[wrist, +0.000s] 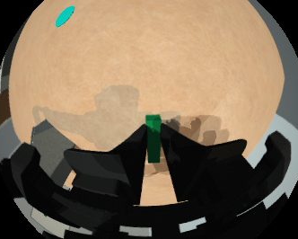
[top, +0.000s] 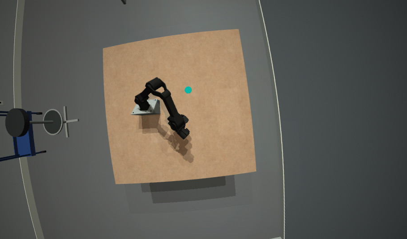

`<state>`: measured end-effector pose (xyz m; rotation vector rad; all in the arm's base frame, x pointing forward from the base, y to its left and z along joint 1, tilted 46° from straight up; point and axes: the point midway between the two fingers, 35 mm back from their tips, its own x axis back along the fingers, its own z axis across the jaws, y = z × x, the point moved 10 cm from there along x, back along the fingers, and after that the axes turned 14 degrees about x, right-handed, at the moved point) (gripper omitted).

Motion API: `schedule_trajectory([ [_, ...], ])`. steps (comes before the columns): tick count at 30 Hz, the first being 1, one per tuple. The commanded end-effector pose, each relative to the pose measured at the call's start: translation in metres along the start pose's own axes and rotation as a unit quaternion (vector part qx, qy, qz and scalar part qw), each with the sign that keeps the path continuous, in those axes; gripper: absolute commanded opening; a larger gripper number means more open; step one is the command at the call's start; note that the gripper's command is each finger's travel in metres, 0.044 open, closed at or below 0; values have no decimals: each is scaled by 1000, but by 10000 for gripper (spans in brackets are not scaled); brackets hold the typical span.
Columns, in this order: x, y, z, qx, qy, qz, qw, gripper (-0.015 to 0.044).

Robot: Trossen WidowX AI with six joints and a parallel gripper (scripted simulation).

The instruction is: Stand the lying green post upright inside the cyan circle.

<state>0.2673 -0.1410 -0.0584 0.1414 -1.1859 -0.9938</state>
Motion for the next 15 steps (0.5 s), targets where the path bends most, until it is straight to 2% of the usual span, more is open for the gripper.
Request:
schedule_trajectory([
  [1, 16, 1, -1, 3, -2, 2, 1000, 22],
  [15, 62, 0, 4, 4, -1, 2, 1000, 22],
])
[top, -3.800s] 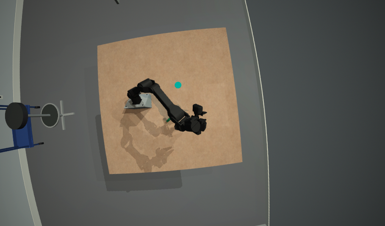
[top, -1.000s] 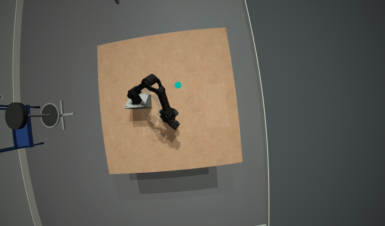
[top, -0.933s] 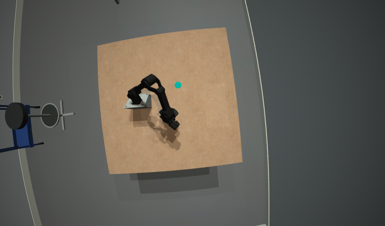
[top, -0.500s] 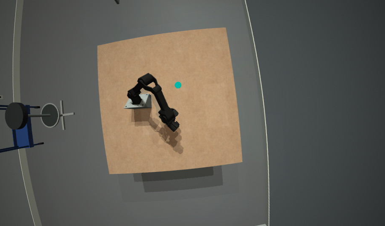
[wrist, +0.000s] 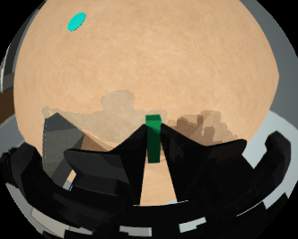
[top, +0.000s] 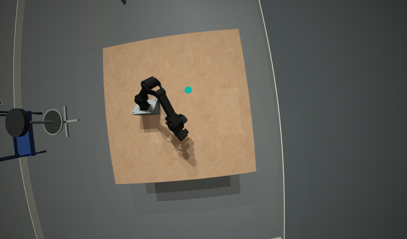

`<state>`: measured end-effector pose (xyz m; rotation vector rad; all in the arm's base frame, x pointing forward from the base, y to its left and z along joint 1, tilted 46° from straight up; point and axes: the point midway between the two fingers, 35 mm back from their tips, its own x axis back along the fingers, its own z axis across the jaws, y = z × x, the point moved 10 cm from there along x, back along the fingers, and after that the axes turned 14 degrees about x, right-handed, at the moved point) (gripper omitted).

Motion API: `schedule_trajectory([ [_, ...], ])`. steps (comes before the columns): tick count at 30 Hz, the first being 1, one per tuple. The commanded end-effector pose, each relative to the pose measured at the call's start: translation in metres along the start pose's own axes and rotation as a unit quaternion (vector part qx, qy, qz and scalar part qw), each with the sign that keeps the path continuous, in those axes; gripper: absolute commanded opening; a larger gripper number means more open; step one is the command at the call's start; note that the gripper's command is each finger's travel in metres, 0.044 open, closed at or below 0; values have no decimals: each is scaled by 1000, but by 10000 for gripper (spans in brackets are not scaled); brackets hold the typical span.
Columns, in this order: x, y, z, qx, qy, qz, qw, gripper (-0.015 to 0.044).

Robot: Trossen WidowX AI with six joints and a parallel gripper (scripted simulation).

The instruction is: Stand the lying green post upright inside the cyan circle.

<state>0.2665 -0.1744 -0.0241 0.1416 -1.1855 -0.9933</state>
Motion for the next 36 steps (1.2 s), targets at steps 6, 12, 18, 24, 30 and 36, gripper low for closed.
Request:
schedule_trajectory([
  [6, 22, 1, 3, 3, -1, 2, 1000, 22],
  [12, 26, 17, 3, -25, -4, 5, 1000, 22],
  [18, 29, 35, 3, -57, -7, 8, 998, 22],
  [24, 32, 53, 4, -88, -10, 9, 996, 22],
  [30, 34, 71, 7, -119, -13, 10, 993, 22],
  [36, 37, 89, 10, -149, -16, 11, 989, 22],
])
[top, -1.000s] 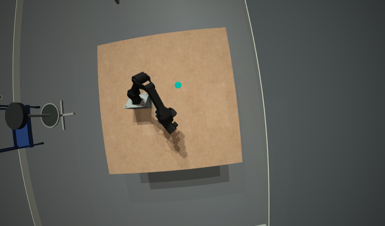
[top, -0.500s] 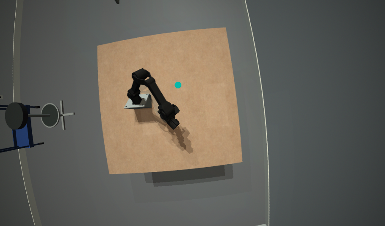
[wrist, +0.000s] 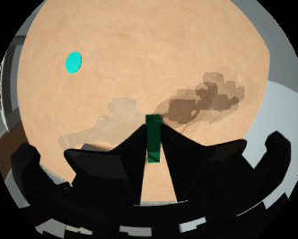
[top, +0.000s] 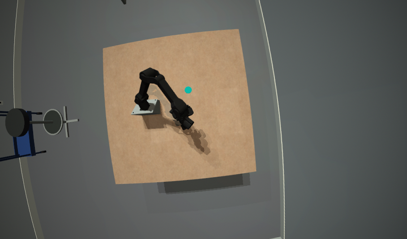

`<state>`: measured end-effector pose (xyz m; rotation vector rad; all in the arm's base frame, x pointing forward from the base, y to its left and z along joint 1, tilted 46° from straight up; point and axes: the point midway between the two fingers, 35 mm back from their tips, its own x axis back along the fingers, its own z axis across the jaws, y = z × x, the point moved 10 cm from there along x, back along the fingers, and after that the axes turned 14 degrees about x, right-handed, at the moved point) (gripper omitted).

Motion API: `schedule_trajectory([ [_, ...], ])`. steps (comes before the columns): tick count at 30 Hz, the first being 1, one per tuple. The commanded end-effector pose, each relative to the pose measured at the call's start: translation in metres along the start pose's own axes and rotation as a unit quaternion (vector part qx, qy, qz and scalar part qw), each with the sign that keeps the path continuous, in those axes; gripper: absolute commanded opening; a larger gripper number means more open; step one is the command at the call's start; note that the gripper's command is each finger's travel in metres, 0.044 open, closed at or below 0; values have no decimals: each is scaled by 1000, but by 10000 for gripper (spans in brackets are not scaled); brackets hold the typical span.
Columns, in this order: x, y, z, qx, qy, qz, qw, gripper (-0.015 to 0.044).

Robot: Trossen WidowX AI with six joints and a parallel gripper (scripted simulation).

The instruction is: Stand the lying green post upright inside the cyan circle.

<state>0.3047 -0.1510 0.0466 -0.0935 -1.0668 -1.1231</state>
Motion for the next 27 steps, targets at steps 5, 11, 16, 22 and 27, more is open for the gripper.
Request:
schedule_trajectory([
  [5, 5, 26, 13, -44, -4, -1, 999, 22],
  [11, 7, 42, 22, -74, -5, -2, 997, 22],
  [16, 8, 55, 31, -99, -6, -2, 995, 22],
  [22, 10, 70, 42, -129, -6, -3, 992, 22],
  [27, 11, 82, 52, -154, -5, -4, 988, 22],
])
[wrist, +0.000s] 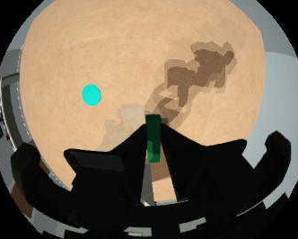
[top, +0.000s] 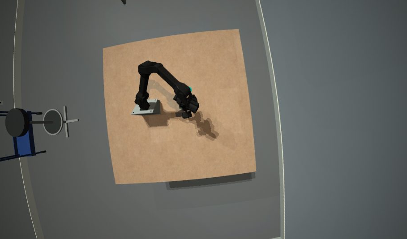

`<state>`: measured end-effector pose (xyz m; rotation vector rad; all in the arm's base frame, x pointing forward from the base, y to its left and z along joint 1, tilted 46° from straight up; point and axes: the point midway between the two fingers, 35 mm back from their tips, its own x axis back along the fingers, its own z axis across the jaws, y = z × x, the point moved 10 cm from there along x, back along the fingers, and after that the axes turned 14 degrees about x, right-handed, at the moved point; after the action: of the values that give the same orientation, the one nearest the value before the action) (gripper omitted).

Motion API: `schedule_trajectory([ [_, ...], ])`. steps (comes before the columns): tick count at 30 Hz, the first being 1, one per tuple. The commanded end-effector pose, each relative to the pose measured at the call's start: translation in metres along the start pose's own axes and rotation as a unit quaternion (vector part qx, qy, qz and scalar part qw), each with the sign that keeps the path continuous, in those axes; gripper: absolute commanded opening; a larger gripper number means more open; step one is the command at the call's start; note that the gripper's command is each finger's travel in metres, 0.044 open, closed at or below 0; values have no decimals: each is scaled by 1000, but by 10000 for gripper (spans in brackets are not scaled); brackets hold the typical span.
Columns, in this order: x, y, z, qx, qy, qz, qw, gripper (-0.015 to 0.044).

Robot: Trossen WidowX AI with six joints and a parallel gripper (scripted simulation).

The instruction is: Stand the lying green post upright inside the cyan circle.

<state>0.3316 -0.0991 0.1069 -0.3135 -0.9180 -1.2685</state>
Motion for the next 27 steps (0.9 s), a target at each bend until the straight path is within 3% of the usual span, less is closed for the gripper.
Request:
schedule_trajectory([
  [1, 2, 9, 14, -23, 1, -2, 1000, 22],
  [27, 6, 46, 86, -153, 13, -4, 988, 22],
])
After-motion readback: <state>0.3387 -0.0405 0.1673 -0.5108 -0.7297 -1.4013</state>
